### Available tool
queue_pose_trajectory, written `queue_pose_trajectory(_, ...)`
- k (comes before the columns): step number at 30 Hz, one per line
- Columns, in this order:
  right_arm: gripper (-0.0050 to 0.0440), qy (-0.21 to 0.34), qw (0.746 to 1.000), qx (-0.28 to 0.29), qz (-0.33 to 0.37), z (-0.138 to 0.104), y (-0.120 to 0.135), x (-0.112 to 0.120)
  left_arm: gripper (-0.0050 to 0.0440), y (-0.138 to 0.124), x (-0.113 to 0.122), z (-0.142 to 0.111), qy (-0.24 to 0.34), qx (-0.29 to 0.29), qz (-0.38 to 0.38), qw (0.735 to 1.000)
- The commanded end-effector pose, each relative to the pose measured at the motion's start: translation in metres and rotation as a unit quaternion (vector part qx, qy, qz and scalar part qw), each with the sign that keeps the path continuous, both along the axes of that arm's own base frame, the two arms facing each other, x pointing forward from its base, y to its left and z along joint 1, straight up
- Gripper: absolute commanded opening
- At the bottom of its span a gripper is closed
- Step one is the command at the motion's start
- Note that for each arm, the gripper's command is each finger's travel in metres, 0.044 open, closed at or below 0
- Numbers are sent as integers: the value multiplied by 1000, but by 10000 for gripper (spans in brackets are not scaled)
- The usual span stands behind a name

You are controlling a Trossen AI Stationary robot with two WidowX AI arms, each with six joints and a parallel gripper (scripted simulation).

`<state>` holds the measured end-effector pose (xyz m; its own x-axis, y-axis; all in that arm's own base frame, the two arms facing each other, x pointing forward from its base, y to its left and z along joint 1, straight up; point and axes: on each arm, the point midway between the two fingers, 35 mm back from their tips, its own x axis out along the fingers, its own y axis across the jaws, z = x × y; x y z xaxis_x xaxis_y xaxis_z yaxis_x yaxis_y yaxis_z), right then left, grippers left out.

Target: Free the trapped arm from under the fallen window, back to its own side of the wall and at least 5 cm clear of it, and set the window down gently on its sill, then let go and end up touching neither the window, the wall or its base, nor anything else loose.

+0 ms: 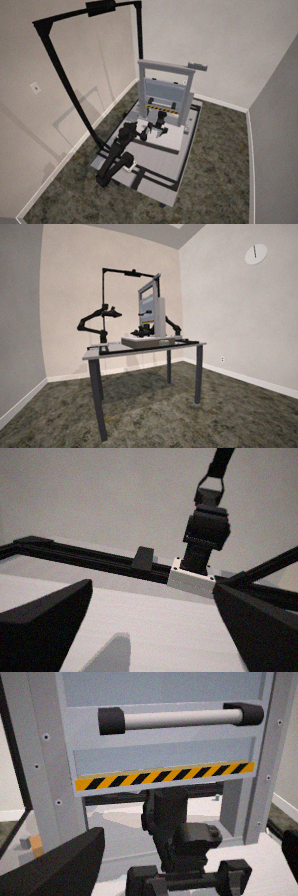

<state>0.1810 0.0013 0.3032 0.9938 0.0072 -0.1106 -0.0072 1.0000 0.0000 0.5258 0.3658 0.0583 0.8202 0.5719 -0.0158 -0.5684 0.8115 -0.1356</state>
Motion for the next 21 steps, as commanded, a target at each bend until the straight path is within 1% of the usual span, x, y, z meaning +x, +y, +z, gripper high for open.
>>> queue_pose_trajectory(1, 400, 2, 1000, 0, 2, 0, 1, -12, 400, 1, 0, 1, -4, -5, 2, 1000)
queue_pose_trajectory(14, 400, 2, 1000, 0, 3, 0, 1, -10, 400, 1, 0, 1, -4, -5, 2, 1000)
queue_pose_trajectory(16, 400, 0, 1000, 2, 6, 0, 1, -4, 400, 1, 0, 1, -4, -5, 2, 1000)
queue_pose_trajectory(18, 400, -2, 1000, 4, 12, 0, 2, 6, 400, 1, 0, 1, -4, -5, 2, 1000)
queue_pose_trajectory(20, 400, -2, 1000, 4, 12, 0, 2, 6, 400, 1, 0, 1, -4, -5, 2, 1000)
queue_pose_trajectory(21, 400, -4, 1000, 5, 16, 0, 2, 13, 400, 1, 0, 1, -4, -5, 2, 1000)
